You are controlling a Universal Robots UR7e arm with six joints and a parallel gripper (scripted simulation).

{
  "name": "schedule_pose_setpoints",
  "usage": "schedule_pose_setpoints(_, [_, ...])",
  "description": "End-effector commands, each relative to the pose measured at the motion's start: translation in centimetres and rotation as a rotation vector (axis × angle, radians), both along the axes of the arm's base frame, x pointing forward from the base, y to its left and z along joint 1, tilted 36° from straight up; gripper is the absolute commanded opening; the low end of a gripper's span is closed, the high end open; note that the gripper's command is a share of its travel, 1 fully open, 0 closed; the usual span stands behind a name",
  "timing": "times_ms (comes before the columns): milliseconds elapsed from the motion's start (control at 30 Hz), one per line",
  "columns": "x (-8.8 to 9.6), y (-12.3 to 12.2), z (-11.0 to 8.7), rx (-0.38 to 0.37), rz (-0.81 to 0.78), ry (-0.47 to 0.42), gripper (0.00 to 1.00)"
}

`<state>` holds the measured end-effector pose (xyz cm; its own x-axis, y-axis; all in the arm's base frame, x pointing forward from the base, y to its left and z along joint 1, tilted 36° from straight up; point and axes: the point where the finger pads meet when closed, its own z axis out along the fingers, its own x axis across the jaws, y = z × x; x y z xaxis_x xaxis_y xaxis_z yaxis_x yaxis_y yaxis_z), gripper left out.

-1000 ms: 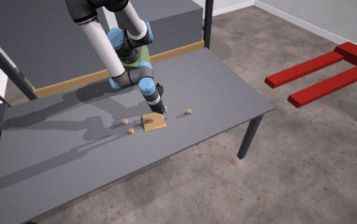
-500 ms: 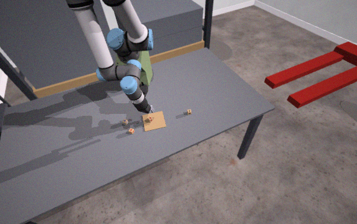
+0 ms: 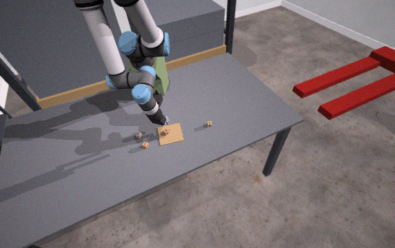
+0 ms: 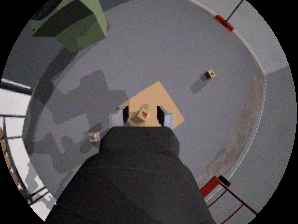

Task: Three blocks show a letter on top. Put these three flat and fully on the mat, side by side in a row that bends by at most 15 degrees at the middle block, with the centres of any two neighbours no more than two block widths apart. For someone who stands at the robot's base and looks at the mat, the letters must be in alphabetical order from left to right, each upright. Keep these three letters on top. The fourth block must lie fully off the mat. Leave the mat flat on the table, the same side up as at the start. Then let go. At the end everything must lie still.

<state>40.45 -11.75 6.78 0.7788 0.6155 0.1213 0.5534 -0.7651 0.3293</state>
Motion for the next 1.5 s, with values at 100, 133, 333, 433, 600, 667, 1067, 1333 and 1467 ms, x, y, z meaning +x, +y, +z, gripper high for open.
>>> schedule_pose_setpoints(100, [0.0,0.0,0.0,0.0,-0.001,0.0,1.0])
schedule_pose_setpoints(133, [0.0,0.0,0.0,0.0,-0.001,0.0,1.0])
schedule_pose_setpoints(333, [0.0,0.0,0.0,0.0,-0.001,0.0,1.0])
schedule_pose_setpoints(433, [0.0,0.0,0.0,0.0,-0.001,0.0,1.0])
schedule_pose_setpoints(600, [0.0,0.0,0.0,0.0,-0.001,0.0,1.0])
schedule_pose_setpoints(667, [0.0,0.0,0.0,0.0,-0.001,0.0,1.0])
schedule_pose_setpoints(1067, [0.1,-0.3,0.2,-0.001,-0.001,-0.002,1.0])
schedule_pose_setpoints(1333, [0.6,-5.4,2.3,0.001,-0.001,0.001,1.0])
schedule_pose_setpoints(1467, [0.3,-10.6,4.6,0.001,-0.001,0.001,1.0])
